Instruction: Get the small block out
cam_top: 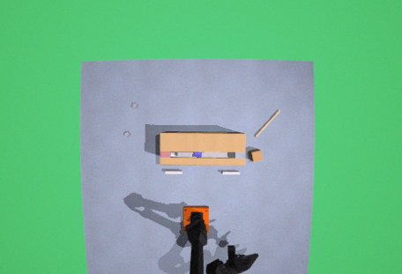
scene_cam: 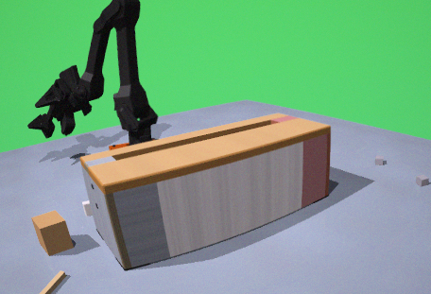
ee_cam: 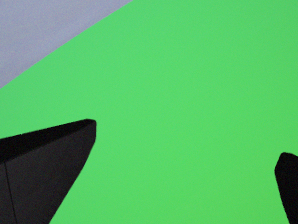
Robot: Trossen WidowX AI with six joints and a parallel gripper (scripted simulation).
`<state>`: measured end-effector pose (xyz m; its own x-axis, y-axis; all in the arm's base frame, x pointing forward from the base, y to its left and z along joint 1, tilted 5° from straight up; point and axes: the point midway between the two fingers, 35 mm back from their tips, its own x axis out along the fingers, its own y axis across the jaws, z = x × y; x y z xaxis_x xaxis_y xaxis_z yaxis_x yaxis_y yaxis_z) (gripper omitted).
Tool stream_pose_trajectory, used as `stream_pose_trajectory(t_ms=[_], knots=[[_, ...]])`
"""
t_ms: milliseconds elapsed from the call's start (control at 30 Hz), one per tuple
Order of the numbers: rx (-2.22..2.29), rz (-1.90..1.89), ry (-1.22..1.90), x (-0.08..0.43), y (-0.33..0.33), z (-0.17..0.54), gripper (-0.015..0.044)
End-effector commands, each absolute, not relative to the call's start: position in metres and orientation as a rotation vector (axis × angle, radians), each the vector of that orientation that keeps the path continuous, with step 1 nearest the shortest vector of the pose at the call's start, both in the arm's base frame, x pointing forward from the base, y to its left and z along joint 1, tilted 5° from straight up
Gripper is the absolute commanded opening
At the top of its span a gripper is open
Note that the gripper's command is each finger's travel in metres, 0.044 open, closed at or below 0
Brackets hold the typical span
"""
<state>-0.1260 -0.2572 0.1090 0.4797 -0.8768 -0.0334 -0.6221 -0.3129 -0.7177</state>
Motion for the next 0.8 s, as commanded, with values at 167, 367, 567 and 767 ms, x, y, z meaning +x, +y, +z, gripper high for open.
stream_pose_trajectory(t_ms=[167, 367, 567, 767], knots=[[-1.965, -0.467, 1.156, -0.114, -0.282, 0.108, 0.04], [-1.79, -0.404, 1.023, -0.077, -0.326, 0.108, 0.04], [-1.607, -0.305, 0.928, -0.025, -0.36, 0.106, 0.04], [-1.432, -0.182, 0.877, 0.037, -0.378, 0.106, 0.04]])
